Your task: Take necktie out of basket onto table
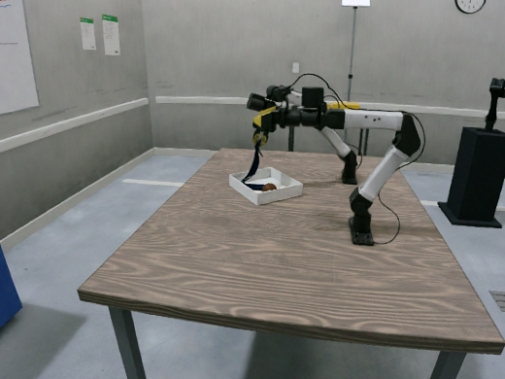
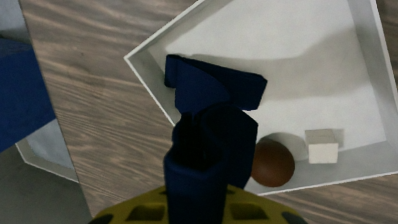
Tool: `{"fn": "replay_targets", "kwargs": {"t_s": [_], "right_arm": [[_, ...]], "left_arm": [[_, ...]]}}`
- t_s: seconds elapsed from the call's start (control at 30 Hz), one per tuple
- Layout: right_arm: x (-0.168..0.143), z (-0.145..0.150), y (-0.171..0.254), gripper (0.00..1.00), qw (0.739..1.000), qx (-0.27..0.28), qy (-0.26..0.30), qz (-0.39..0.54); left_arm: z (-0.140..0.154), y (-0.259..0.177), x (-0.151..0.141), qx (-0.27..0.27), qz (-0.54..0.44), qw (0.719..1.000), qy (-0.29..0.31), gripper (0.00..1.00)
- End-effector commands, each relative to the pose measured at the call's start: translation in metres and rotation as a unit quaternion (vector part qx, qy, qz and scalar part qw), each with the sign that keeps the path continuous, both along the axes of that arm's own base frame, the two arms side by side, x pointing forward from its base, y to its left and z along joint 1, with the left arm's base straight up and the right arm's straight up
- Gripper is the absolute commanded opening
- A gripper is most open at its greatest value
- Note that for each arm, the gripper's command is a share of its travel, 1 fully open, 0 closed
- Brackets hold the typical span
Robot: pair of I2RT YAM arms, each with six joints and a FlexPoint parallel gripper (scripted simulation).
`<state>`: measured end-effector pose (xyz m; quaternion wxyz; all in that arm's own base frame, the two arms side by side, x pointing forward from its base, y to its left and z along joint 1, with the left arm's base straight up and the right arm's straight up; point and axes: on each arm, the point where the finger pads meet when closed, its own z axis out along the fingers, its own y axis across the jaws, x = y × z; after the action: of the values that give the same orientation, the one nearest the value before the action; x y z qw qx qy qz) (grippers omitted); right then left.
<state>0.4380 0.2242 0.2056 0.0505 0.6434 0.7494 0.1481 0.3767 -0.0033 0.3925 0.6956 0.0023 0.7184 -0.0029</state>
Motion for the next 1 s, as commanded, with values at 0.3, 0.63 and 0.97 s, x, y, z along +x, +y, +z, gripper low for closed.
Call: {"fn": "replay_targets", "kwargs": {"t_s": [0.3,0.63,0.97], "right_arm": [[0.001,0.064,-0.008,0.07,0.991,-0.064,0.116,-0.002],[0.001,0.082,-0.008,0.07,0.995,-0.05,0.089,-0.001],[0.001,0.099,-0.008,0.07,0.997,-0.039,0.066,-0.001]], "left_arm": [[0.0,0.0,0.0,0.0,0.0,1.0,0.0,1.0],[0.0,0.0,0.0,0.0,0.0,1.0,0.0,1.0],[0.0,0.0,0.0,0.0,0.0,1.0,0.0,1.0]]}}
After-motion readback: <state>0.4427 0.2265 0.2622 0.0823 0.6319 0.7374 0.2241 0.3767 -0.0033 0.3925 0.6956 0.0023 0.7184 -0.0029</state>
